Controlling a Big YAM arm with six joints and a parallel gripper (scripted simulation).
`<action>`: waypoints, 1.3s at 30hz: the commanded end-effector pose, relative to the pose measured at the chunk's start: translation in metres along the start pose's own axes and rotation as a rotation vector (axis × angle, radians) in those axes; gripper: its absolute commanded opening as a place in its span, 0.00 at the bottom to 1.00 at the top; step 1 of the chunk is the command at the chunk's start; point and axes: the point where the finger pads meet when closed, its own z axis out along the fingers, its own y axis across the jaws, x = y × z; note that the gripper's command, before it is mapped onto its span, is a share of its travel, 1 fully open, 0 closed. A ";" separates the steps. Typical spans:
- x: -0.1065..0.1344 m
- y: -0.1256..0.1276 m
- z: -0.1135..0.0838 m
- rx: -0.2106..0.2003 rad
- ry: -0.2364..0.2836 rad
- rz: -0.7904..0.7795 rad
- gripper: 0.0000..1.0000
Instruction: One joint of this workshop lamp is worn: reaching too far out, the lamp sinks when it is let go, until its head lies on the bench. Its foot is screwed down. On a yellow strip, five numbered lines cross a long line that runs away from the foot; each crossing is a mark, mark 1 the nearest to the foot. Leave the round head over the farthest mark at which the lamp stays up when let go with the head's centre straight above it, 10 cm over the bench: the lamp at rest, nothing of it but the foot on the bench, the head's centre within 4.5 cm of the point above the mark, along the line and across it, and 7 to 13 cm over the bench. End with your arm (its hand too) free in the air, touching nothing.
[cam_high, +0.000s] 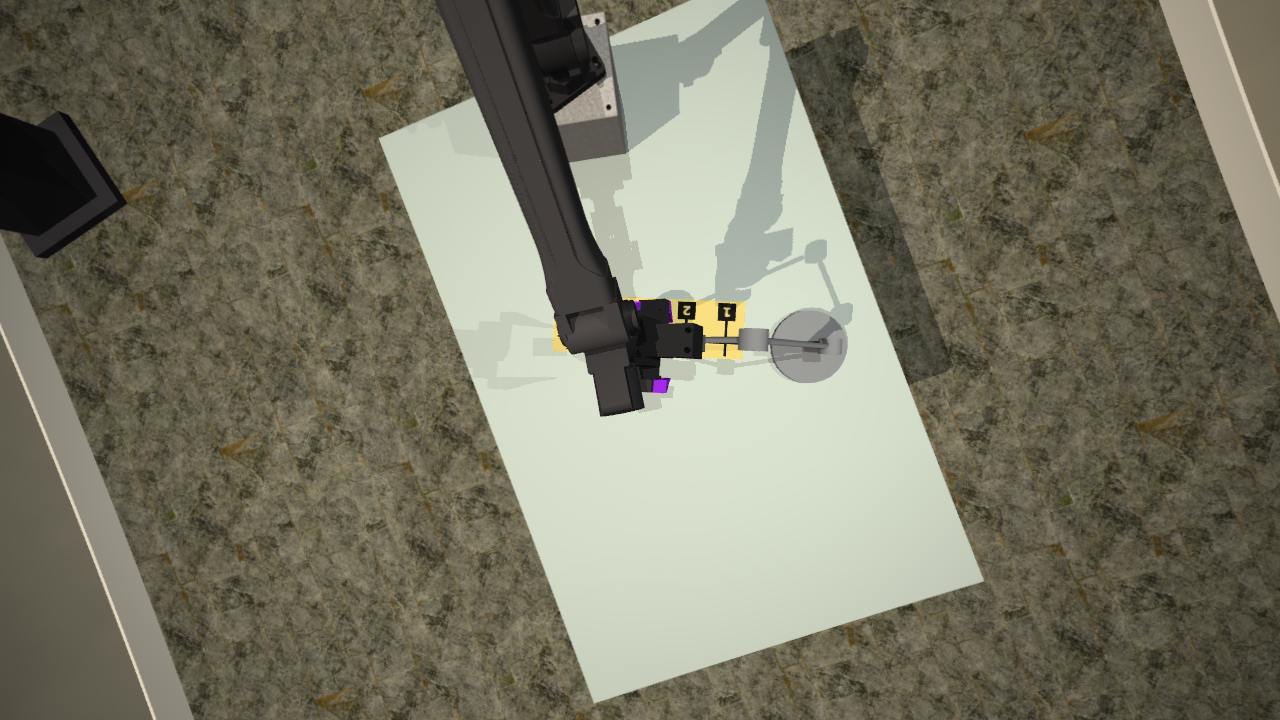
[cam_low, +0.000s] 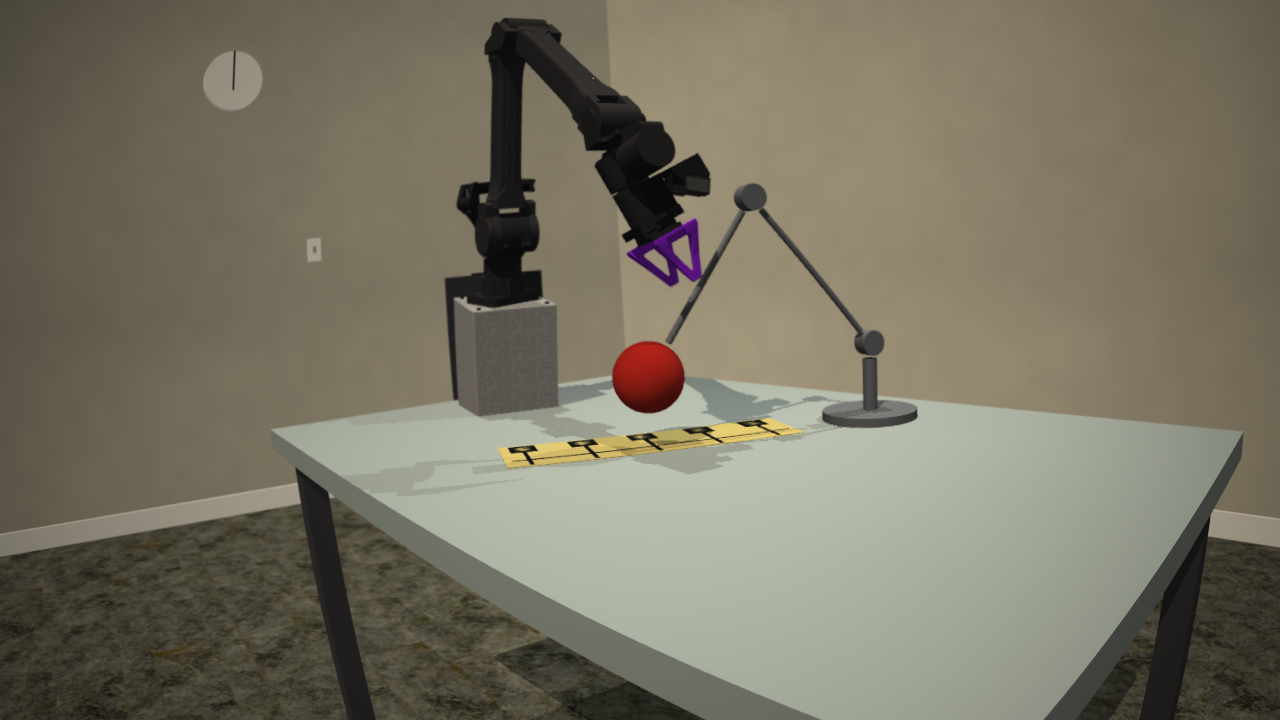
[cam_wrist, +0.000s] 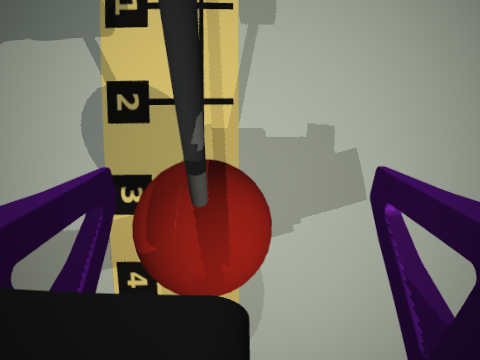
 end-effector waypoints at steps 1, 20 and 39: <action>0.002 0.008 0.017 -0.028 0.002 0.010 1.00; 0.007 0.017 0.033 -0.056 0.007 0.025 1.00; 0.011 0.026 0.050 -0.075 0.010 0.032 1.00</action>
